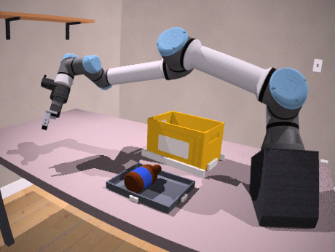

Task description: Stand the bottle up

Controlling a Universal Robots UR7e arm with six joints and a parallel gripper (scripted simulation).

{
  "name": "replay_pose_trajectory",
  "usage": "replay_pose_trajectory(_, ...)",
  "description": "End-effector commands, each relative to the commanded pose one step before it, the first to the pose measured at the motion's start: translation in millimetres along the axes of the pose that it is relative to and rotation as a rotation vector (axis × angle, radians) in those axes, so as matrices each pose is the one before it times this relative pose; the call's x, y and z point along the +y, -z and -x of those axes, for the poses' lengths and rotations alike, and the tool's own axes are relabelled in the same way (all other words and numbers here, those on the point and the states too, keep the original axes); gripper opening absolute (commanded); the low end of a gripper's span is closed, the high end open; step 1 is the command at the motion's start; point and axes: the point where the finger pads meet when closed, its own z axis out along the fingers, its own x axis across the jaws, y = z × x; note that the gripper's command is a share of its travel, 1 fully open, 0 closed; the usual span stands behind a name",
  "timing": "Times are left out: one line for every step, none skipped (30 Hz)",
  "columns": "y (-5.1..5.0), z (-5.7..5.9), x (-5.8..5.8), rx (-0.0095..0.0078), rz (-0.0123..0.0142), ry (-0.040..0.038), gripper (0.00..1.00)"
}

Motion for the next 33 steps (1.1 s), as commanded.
replay_pose_trajectory(1.37, 0.56, -0.82, 0.00122, -0.00162, 0.00108, 1.00)
replay_pose_trajectory(0.00, 0.00, 0.00, 0.00000, 0.00000, 0.00000, 1.00)
replay_pose_trajectory(0.00, 0.00, 0.00, 0.00000, 0.00000, 0.00000, 1.00)
replay_pose_trajectory(0.00, 0.00, 0.00, 0.00000, 0.00000, 0.00000, 1.00)
replay_pose_trajectory(0.00, 0.00, 0.00, 0.00000, 0.00000, 0.00000, 1.00)
replay_pose_trajectory(0.00, 0.00, 0.00, 0.00000, 0.00000, 0.00000, 1.00)
replay_pose_trajectory(0.00, 0.00, 0.00, 0.00000, 0.00000, 0.00000, 1.00)
replay_pose_trajectory(0.00, 0.00, 0.00, 0.00000, 0.00000, 0.00000, 1.00)
replay_pose_trajectory(0.00, 0.00, 0.00, 0.00000, 0.00000, 0.00000, 1.00)
replay_pose_trajectory(0.00, 0.00, 0.00, 0.00000, 0.00000, 0.00000, 1.00)
replay_pose_trajectory(0.00, 0.00, 0.00, 0.00000, 0.00000, 0.00000, 1.00)
replay_pose_trajectory(0.00, 0.00, 0.00, 0.00000, 0.00000, 0.00000, 1.00)
replay_pose_trajectory(0.00, 0.00, 0.00, 0.00000, 0.00000, 0.00000, 1.00)
replay_pose_trajectory(0.00, 0.00, 0.00, 0.00000, 0.00000, 0.00000, 1.00)
replay_pose_trajectory(0.00, 0.00, 0.00, 0.00000, 0.00000, 0.00000, 1.00)
replay_pose_trajectory(0.00, 0.00, 0.00, 0.00000, 0.00000, 0.00000, 1.00)
replay_pose_trajectory(0.00, 0.00, 0.00, 0.00000, 0.00000, 0.00000, 1.00)
replay_pose_trajectory(0.00, 0.00, 0.00, 0.00000, 0.00000, 0.00001, 1.00)
replay_pose_trajectory(0.00, 0.01, 0.01, 0.00003, 0.00003, 0.00003, 1.00)
replay_pose_trajectory(0.01, 0.03, 0.02, 0.00007, 0.00007, 0.00008, 1.00)
replay_pose_trajectory(0.01, 0.06, 0.04, 0.00013, 0.00014, 0.00015, 1.00)
replay_pose_trajectory(0.02, 0.10, 0.06, 0.00022, 0.00022, 0.00025, 1.00)
replay_pose_trajectory(0.02, 0.14, 0.09, 0.00032, 0.00032, 0.00036, 1.00)
replay_pose_trajectory(0.03, 0.19, 0.13, 0.00043, 0.00044, 0.00049, 1.00)
replay_pose_trajectory(0.04, 0.25, 0.17, 0.00056, 0.00057, 0.00064, 1.00)
replay_pose_trajectory(0.05, 0.32, 0.21, 0.00071, 0.00072, 0.00081, 1.00)
replay_pose_trajectory(0.06, 0.39, 0.26, 0.00087, 0.00088, 0.00099, 1.00)
replay_pose_trajectory(0.08, 0.47, 0.31, 0.00104, 0.00105, 0.00118, 1.00)
replay_pose_trajectory(0.09, 0.55, 0.37, 0.00122, 0.00124, 0.00139, 1.00)
replay_pose_trajectory(0.10, 0.64, 0.43, 0.00141, 0.00143, 0.00161, 1.00)
replay_pose_trajectory(0.12, 0.73, 0.50, 0.00161, 0.00163, 0.00184, 1.00)
replay_pose_trajectory(0.13, 0.83, 0.57, 0.00182, 0.00184, 0.00207, 1.00)
replay_pose_trajectory(0.00, 0.00, 0.00, 0.00000, 0.00000, 0.00000, 1.00)
